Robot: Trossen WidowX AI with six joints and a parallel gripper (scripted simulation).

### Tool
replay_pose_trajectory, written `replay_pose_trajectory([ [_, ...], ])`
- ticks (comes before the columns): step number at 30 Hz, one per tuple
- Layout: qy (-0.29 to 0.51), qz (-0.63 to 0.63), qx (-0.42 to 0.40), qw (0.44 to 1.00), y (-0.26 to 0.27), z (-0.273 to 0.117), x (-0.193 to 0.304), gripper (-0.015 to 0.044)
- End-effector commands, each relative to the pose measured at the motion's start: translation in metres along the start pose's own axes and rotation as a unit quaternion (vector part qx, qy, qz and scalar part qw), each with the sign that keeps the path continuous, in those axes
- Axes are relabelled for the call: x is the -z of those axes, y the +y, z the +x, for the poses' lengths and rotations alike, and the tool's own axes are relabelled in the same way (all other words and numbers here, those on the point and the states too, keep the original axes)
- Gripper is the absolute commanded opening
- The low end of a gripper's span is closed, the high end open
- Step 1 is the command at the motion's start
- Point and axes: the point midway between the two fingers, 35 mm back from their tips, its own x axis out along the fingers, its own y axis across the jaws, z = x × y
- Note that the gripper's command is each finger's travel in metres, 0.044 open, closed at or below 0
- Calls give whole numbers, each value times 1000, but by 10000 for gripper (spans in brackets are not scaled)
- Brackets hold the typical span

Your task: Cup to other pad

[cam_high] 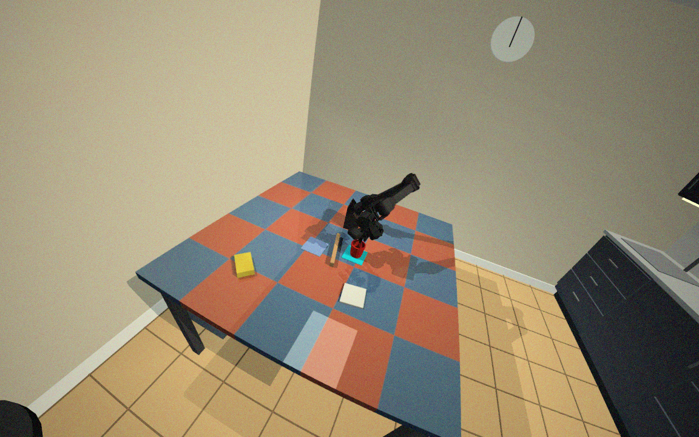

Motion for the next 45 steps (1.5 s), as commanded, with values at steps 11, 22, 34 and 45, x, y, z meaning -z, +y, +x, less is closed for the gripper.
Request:
replay_pose_trajectory([
  [11, -2, -4, 5, 1000, 0, -18, 1, 128],
  [22, -1, 2, -1, 1000, 3, -18, 4, 259],
  [34, 0, 0, 2, 1000, 2, -43, 5, 440],
  [45, -1, -3, 4, 1000, 5, -82, 7, 440],
])
